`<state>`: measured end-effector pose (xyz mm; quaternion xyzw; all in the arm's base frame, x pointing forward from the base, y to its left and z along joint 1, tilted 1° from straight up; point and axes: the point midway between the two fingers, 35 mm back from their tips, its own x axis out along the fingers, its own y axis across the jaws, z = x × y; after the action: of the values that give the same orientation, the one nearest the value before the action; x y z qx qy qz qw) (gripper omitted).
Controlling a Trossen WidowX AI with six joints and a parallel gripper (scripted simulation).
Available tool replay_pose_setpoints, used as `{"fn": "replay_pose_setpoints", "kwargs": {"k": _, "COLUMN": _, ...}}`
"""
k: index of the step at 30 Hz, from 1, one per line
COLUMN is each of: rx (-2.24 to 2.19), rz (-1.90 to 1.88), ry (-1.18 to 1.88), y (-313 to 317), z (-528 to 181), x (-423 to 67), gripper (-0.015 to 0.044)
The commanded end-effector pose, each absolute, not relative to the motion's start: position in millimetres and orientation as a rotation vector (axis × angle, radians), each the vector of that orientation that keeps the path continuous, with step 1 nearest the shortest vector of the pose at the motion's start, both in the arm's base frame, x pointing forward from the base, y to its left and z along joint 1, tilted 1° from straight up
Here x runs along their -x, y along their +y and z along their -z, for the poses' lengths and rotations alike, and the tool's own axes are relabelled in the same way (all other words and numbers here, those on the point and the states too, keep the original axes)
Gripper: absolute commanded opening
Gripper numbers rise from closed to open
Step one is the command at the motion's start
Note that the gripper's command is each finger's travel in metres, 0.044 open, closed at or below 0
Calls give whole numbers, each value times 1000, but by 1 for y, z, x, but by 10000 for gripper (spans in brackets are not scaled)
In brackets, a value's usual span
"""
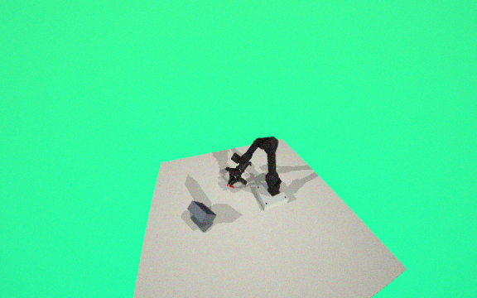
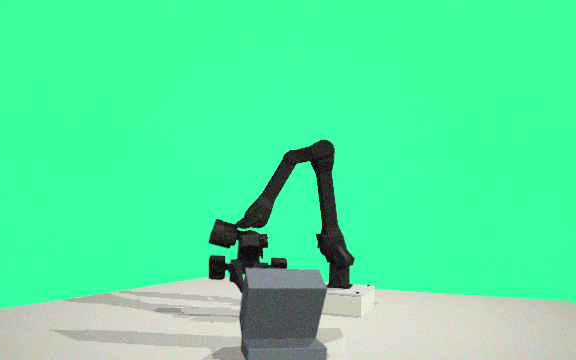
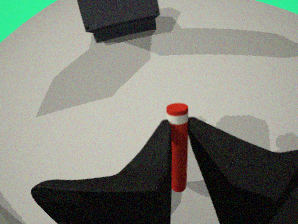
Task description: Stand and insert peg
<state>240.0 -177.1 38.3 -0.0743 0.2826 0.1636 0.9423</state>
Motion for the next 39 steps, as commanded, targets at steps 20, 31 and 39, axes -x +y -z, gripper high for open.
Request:
{"fn": "replay_pose_setpoints", "kwargs": {"k": 20, "rx": 113, "rz": -349, "ry": 383, "y": -181, "z": -36, "x": -225, "gripper": 49}}
{"fn": "replay_pose_setpoints", "kwargs": {"k": 31, "rx": 96, "rz": -353, "ry": 290, "y": -183, "z": -35, "x": -218, "gripper": 49}}
{"fn": "replay_pose_setpoints", "kwargs": {"k": 39, "rx": 83, "rz": -355, "ry": 222, "y": -185, "z": -33, "x": -213, "gripper": 49}}
